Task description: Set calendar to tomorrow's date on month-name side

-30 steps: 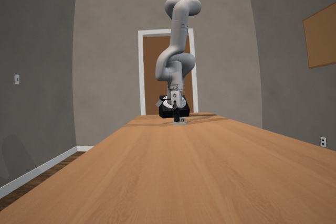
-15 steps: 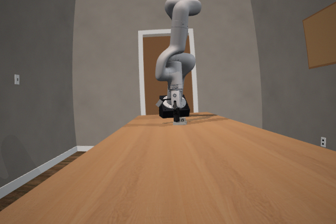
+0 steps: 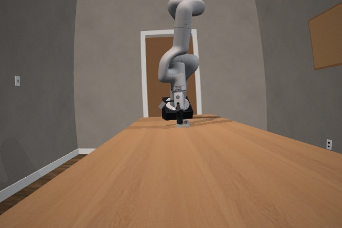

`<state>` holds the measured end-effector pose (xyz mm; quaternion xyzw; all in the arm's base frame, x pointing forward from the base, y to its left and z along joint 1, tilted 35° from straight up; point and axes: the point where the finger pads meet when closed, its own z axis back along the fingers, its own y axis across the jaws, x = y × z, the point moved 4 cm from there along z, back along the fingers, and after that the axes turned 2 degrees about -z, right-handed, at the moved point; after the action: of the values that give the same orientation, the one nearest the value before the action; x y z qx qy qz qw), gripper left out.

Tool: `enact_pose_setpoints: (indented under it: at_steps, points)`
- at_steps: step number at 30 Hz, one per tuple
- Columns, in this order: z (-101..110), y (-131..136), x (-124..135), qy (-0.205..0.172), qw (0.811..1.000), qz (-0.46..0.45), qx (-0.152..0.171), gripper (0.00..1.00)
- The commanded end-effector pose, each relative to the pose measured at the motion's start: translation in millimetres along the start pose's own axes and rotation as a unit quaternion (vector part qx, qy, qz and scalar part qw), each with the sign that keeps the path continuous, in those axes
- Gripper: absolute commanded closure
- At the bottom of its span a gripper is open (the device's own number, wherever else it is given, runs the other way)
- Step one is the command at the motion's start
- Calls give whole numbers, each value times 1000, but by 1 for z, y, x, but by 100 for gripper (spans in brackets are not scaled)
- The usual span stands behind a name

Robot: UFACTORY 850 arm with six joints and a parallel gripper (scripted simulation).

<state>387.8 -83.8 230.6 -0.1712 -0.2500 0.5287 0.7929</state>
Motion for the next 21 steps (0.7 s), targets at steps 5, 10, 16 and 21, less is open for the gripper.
enact_pose_setpoints:
  at_steps: [5, 10, 16, 21]
  points:
    - [0, 0, 0, 0, 1000, 0, 0, 73]
    - [0, 0, 0, 0, 1000, 0, 0, 73]
    - [0, 0, 0, 0, 1000, 0, 0, 73]
    - [0, 0, 0, 0, 1000, 0, 0, 65]
